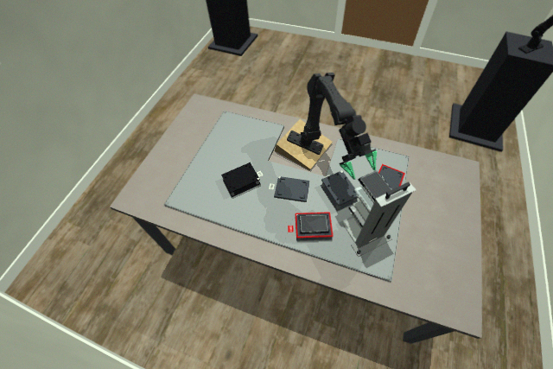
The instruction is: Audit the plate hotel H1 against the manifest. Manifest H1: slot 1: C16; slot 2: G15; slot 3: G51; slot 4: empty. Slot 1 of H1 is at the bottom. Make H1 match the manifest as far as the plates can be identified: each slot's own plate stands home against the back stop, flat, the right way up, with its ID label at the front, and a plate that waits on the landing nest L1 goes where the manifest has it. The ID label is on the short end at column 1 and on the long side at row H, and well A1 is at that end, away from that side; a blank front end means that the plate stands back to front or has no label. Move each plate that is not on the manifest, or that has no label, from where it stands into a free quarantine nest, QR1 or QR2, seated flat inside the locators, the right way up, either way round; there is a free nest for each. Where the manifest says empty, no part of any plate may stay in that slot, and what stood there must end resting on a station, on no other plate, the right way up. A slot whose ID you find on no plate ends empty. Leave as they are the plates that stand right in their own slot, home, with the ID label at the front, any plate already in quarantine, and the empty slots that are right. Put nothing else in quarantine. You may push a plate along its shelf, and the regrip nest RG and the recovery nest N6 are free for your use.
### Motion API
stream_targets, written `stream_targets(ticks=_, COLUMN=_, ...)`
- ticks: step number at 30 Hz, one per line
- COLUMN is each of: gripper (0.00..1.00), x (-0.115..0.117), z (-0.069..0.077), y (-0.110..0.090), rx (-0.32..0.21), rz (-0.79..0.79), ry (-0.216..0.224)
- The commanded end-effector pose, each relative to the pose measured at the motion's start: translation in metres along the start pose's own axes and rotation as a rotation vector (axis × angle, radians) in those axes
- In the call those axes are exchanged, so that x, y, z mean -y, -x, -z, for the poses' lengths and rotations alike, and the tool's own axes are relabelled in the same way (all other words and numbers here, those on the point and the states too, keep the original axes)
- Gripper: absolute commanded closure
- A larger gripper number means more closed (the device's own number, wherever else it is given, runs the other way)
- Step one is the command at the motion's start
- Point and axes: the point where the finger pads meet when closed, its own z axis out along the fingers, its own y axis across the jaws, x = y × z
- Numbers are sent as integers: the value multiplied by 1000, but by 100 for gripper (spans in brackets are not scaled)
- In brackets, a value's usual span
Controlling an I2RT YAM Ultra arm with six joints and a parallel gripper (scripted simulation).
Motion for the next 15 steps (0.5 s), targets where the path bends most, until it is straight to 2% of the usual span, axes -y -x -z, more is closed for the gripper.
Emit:
stream_targets(ticks=1, gripper=0, x=-5, z=1, y=25, rx=64, rz=12, ry=5)
stream_targets(ticks=12, gripper=0, x=-4, z=-10, y=31, rx=65, rz=12, ry=4)
stream_targets(ticks=13, gripper=0, x=-6, z=3, y=40, rx=101, rz=18, ry=2)
stream_targets(ticks=15, gripper=0, x=-5, z=-14, y=32, rx=65, rz=12, ry=5)
